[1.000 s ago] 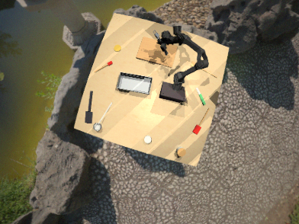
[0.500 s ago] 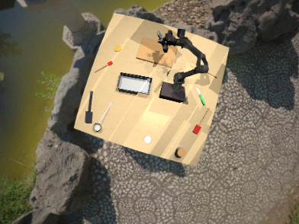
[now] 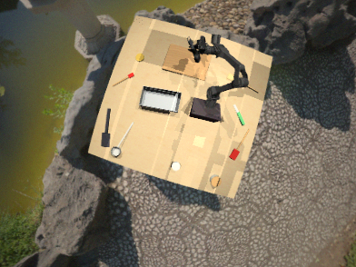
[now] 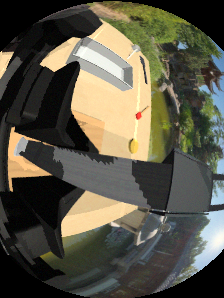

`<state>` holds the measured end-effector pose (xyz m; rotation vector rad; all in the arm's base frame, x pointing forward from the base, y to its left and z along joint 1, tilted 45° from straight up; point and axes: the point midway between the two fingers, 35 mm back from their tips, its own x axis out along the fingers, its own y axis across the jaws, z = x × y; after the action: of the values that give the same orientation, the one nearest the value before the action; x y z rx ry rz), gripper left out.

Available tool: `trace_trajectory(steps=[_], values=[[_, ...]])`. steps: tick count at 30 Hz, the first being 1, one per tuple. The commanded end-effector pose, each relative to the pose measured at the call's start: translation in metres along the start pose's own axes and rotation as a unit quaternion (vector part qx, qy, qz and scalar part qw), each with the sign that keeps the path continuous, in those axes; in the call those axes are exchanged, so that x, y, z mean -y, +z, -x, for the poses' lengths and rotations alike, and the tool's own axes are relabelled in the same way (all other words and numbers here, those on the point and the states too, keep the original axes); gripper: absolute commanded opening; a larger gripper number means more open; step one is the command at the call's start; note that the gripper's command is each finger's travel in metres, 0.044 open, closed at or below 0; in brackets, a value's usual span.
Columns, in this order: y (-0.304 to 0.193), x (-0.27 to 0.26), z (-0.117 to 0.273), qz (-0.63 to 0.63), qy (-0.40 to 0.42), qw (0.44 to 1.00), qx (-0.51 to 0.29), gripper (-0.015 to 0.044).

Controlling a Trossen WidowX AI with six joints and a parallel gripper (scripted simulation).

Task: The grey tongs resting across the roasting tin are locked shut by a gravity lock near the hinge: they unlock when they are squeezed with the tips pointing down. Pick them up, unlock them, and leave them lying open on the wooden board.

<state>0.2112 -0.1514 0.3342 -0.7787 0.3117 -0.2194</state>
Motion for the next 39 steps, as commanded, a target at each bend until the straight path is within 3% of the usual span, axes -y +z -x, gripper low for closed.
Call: trace_trajectory(steps=[1,17,39], values=[[0.002,0.0,0.0,0.003,0.001,1.0,0.004,-0.015],[0.0,0.0,-0.002,-0.01,0.005,1.0,-0.008,-0.015],[-0.029,-0.004,-0.035,-0.141,0.06,0.957,-0.245,-0.015]])
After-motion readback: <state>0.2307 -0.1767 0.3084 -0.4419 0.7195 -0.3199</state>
